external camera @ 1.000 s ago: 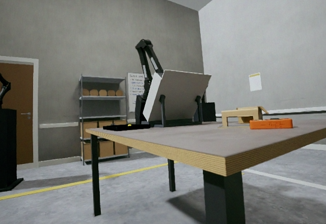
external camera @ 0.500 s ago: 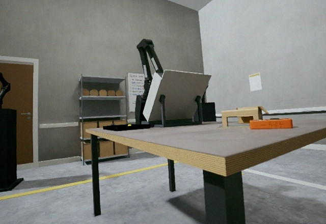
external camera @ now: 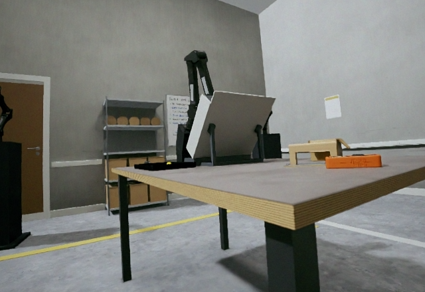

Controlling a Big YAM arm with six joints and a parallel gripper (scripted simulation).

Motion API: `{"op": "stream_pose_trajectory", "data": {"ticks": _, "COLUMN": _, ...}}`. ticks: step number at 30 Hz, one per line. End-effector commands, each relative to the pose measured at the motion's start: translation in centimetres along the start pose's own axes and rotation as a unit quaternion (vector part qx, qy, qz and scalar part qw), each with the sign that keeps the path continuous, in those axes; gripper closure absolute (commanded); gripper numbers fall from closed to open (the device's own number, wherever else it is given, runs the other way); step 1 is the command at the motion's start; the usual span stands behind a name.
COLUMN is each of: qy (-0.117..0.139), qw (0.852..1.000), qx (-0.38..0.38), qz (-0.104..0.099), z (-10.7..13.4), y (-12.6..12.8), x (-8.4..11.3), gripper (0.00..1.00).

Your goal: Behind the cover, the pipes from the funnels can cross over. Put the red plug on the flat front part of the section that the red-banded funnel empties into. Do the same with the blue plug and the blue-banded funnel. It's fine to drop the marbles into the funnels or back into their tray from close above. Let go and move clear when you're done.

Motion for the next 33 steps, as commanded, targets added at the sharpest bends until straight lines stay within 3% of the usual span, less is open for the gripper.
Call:
{"op": "stream_pose_trajectory", "data": {"ticks": 1, "qy": -0.005, "qw": 1.0, "qx": 0.001, "qz": -0.001, "z": -0.5, "y": 0.1, "x": -1.0, "gripper": 1.0}}
{"op": "stream_pose_trajectory", "data": {"ticks": 18, "qy": -0.004, "qw": 1.0, "qx": 0.002, "qz": 0.001, "z": -0.3, "y": -0.2, "x": -3.7, "gripper": 1.0}}
{"op": "stream_pose_trajectory", "data": {"ticks": 33, "qy": -0.002, "qw": 1.0, "qx": 0.001, "qz": 0.001, "z": -0.2, "y": -0.1, "x": -4.0, "gripper": 1.0}}
Point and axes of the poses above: the point where the finger pads meet when closed, its own x axis back along the fingers, its own y axis across the jaws, z = x × y, the point moved 10 cm from there along x, back along the fingers, and after that the axes turned 11 degrees about -x, right-handed, at the moved point
